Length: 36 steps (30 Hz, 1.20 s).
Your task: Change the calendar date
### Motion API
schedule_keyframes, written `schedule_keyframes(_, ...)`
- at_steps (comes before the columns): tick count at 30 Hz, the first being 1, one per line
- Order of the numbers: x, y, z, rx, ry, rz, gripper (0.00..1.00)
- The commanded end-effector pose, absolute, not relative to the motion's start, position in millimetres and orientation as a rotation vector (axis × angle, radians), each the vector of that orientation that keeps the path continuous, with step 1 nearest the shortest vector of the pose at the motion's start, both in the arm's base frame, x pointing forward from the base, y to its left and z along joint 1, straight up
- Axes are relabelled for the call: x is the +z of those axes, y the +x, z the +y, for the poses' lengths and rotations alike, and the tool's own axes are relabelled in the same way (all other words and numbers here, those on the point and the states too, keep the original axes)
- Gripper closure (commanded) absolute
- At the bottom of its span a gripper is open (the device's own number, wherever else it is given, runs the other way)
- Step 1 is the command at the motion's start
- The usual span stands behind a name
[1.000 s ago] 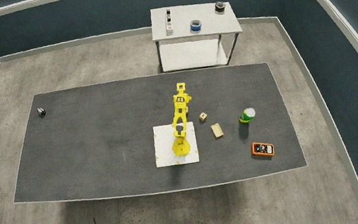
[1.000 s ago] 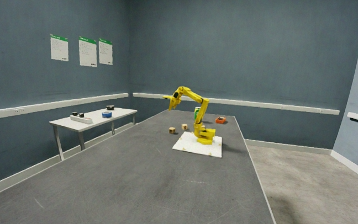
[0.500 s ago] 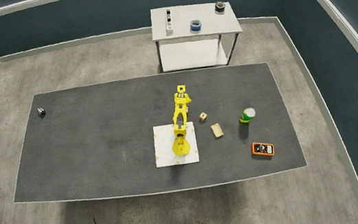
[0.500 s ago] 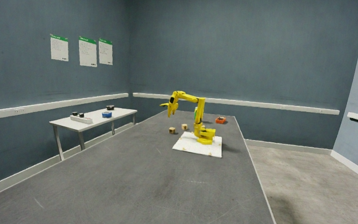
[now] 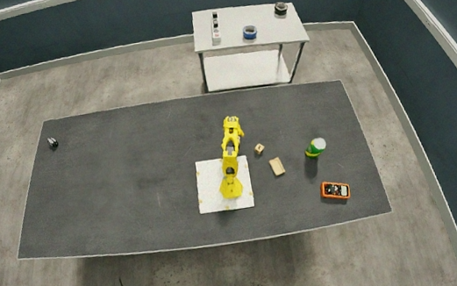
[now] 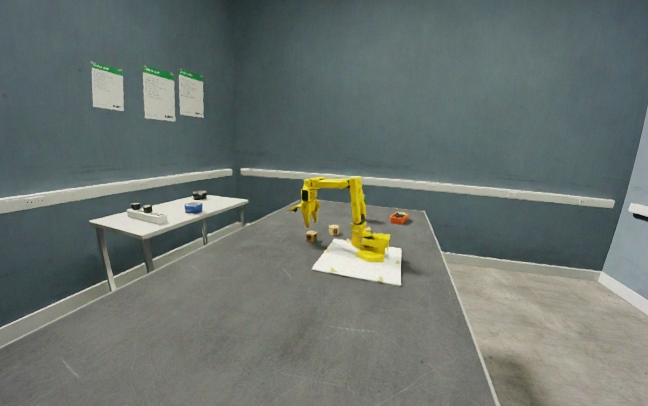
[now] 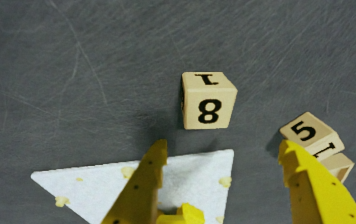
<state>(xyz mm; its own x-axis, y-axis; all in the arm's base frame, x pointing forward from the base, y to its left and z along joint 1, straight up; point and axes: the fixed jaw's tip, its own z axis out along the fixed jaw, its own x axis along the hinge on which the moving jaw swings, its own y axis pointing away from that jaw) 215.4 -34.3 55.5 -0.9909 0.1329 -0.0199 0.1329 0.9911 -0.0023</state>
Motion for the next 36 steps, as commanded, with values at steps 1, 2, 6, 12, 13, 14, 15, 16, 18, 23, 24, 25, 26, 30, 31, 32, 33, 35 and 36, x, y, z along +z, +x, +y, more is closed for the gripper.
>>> schedule_keyframes(1, 52, 214, -33, -0.001, 0.215, 3.131, 0.65)
schedule_keyframes(2, 52, 214, -33, -0.001, 0.215, 3.131, 0.65)
schedule_keyframes(6, 47, 214, -33, 0.003, 0.223, 3.152, 0.65)
schedule_keyframes(12, 47, 214, -33, 0.003, 0.223, 3.152, 0.65)
schedule_keyframes(13, 47, 214, -33, 0.003, 0.223, 3.152, 0.65)
schedule_keyframes(14, 47, 214, -33, 0.003, 0.223, 3.152, 0.65)
schedule_keyframes(15, 47, 214, -33, 0.003, 0.223, 3.152, 0.65)
schedule_keyframes(16, 47, 214, -33, 0.003, 0.223, 3.152, 0.65)
schedule_keyframes(18, 47, 214, -33, 0.003, 0.223, 3.152, 0.65)
schedule_keyframes(23, 47, 214, -33, 0.003, 0.223, 3.152, 0.65)
schedule_keyframes(24, 47, 214, -33, 0.003, 0.223, 3.152, 0.65)
schedule_keyframes(25, 46, 214, -33, 0.003, 0.223, 3.152, 0.65)
schedule_keyframes(26, 46, 214, -33, 0.003, 0.223, 3.152, 0.65)
schedule_keyframes(30, 43, 214, -33, 0.003, 0.223, 3.152, 0.65)
schedule_keyframes(31, 42, 215, -33, 0.003, 0.223, 3.152, 0.65)
schedule_keyframes(32, 41, 215, -33, 0.003, 0.223, 3.152, 0.65)
schedule_keyframes(33, 40, 215, -33, 0.003, 0.223, 3.152, 0.65)
schedule_keyframes(35, 39, 215, -33, 0.003, 0.223, 3.152, 0.65)
schedule_keyframes(36, 39, 215, -33, 0.003, 0.223, 3.152, 0.65)
